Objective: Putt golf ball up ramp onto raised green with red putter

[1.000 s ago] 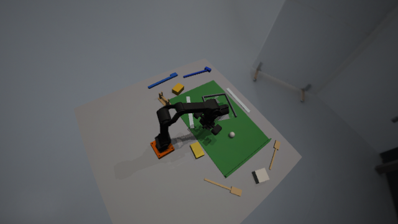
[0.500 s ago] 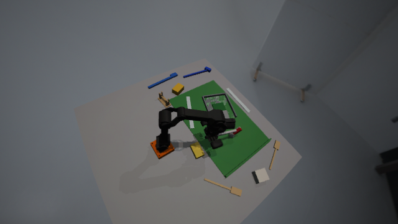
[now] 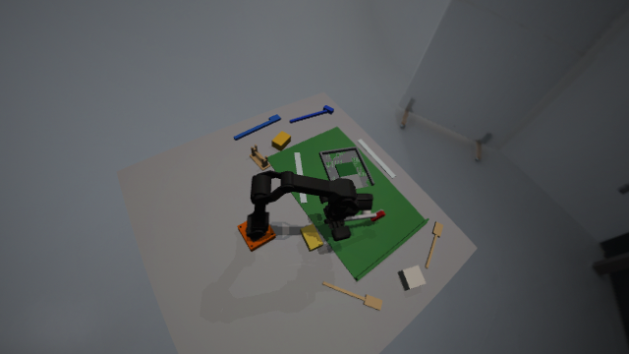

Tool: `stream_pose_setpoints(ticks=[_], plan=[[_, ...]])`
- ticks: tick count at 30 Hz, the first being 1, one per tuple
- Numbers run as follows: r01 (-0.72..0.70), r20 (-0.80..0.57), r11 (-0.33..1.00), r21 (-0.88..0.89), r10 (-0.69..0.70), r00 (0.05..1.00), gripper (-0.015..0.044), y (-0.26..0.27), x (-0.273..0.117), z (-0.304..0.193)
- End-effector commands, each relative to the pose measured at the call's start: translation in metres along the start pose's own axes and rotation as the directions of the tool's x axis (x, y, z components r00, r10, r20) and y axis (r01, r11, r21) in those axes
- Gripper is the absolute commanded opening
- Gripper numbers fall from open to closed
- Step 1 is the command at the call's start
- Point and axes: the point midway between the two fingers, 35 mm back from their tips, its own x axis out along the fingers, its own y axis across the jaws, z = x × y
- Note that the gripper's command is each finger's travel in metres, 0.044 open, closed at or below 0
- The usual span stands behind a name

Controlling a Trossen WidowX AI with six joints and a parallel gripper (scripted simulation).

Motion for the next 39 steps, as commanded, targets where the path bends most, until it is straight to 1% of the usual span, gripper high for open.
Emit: stream_pose_setpoints(ticks=[1,5,12,28,39], plan=[[0.003,0.002,1.000,0.007,-0.003,1.000,0.0000,-0.001,0.016,0.001],[0.003,0.002,1.000,0.007,-0.003,1.000,0.0000,-0.001,0.028,0.000],[0.003,0.002,1.000,0.007,-0.003,1.000,0.0000,-0.001,0.032,0.000],[0.003,0.001,1.000,0.007,-0.003,1.000,0.0000,-0.001,0.057,0.000],[-0.001,-0.004,1.000,0.005,0.001,1.000,0.0000,0.000,0.055,-0.001]])
